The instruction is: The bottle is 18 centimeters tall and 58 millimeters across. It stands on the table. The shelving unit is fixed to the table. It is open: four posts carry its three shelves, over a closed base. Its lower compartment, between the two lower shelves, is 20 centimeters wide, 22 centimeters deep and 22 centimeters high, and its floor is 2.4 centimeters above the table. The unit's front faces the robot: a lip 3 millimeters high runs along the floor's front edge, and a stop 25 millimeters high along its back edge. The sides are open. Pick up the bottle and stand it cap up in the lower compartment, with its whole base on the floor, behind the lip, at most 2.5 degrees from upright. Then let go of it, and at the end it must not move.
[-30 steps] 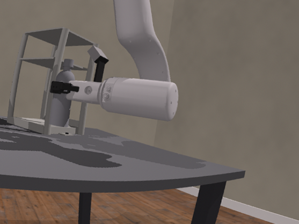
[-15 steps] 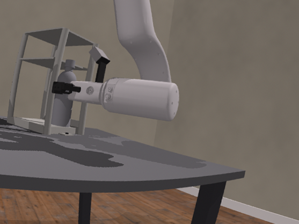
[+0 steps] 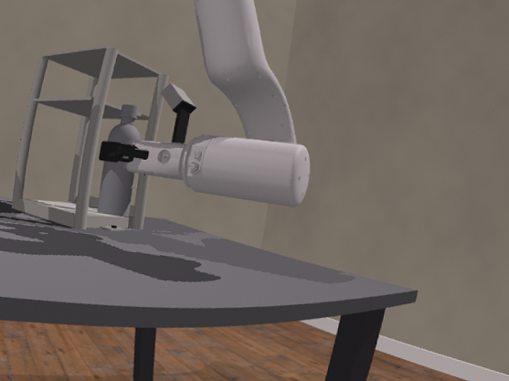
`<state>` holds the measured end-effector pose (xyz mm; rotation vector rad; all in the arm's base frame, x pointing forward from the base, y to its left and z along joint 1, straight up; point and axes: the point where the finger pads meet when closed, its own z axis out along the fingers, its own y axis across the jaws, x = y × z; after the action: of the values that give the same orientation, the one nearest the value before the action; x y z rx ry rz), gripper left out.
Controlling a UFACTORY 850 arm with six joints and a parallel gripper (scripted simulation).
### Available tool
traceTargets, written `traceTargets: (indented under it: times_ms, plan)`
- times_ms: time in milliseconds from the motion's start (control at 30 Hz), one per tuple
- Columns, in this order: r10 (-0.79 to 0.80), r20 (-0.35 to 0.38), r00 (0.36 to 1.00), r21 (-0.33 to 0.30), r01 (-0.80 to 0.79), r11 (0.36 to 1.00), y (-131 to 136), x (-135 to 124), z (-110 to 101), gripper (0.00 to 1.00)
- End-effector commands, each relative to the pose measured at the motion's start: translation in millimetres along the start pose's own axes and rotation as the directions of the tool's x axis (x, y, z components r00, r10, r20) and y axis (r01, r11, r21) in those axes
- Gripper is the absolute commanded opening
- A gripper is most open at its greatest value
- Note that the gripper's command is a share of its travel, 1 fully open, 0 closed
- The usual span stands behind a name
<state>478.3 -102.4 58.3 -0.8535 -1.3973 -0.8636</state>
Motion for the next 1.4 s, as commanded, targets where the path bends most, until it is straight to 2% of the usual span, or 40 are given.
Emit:
traceTargets:
  times_ms: [0,500,1067,1367]
  plan:
    - [-0.001,0.001,1.000,0.000,0.001,1.000,6,1,-1,0.00]
    - [-0.001,0.001,1.000,0.000,0.001,1.000,53,1,-1,0.00]
    - [-0.001,0.001,1.000,0.000,0.001,1.000,92,1,-1,0.00]
    - [-0.001,0.001,1.000,0.000,0.001,1.000,104,1,-1,0.00]
